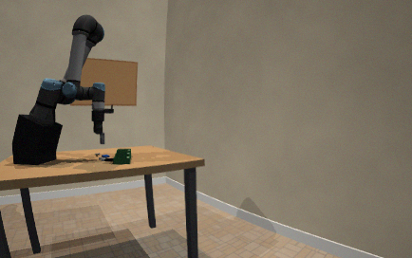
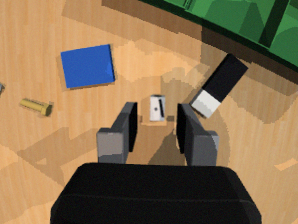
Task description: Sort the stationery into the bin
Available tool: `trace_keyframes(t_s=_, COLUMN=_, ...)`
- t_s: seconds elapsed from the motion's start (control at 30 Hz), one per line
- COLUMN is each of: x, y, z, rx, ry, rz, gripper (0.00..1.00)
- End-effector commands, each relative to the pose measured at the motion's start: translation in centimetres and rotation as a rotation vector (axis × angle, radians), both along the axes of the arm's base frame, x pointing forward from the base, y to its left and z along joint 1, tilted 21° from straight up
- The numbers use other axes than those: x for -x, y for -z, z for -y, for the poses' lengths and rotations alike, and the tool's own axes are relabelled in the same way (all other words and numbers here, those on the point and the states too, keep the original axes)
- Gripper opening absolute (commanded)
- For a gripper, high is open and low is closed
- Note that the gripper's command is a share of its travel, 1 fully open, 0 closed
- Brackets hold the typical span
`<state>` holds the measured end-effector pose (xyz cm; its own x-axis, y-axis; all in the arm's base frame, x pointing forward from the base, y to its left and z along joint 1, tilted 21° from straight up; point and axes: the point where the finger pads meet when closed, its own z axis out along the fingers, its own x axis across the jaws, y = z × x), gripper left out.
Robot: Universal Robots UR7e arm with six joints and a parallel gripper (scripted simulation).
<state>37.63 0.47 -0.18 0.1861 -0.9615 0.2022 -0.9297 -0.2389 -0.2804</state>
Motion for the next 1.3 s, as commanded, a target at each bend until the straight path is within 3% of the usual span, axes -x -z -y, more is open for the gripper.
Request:
trace_keyframes(t_s=0.0, x=2.43, y=2.25, z=1.99, rx=0.002, ry=-0.005, rz=0.018, gripper=0.62)
trace_keyframes(t_s=0.07, x=2.43, y=2.24, z=2.00, rx=0.002, ry=-0.005, rz=0.018, gripper=0.62)
trace_keyframes(t_s=0.2, x=2.43, y=2.24, z=2.00, rx=-0.050, ry=0.144, rz=0.036, gripper=0.62)
trace_keyframes(t_s=1.27, x=2.43, y=2.24, z=2.00, rx=-0.051, ry=0.147, rz=0.024, gripper=0.62)
